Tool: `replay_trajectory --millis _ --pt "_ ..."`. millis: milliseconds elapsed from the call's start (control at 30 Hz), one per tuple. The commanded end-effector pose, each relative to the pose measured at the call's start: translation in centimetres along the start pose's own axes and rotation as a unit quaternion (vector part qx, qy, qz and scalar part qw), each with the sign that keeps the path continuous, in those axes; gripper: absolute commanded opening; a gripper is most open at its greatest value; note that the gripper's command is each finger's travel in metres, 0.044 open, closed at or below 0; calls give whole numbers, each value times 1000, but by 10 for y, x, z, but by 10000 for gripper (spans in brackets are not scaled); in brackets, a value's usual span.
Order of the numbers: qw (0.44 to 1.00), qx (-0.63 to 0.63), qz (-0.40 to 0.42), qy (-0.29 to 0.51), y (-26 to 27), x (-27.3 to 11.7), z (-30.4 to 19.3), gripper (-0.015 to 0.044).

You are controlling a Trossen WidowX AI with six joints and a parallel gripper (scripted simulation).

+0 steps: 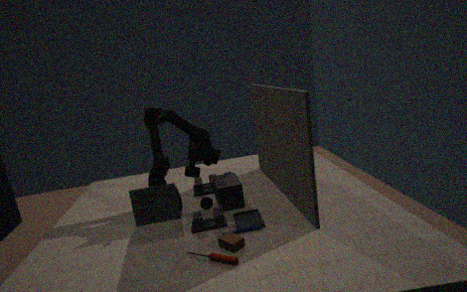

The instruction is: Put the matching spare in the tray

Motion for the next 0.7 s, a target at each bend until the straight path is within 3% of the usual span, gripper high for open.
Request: replay_trajectory --millis 0,233,467,667 --pt "1000 0 0 0 0 0 0 426" --pt "1000 -3 25 7 -4 -1 4 440" --pt "959 -23 280 28 -52 0 53 440" --pt "877 -17 480 -28 -100 15 95 440"
Point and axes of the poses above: the point midway between the two fingers, 35 mm back from their tips, its own x axis out along the fingers, its own y axis across the jaws, z = x × y, the point moved 10 cm from there along -x, back along the fingers, and after that the axes turned 6 degrees about -x, right-handed, at the moved point
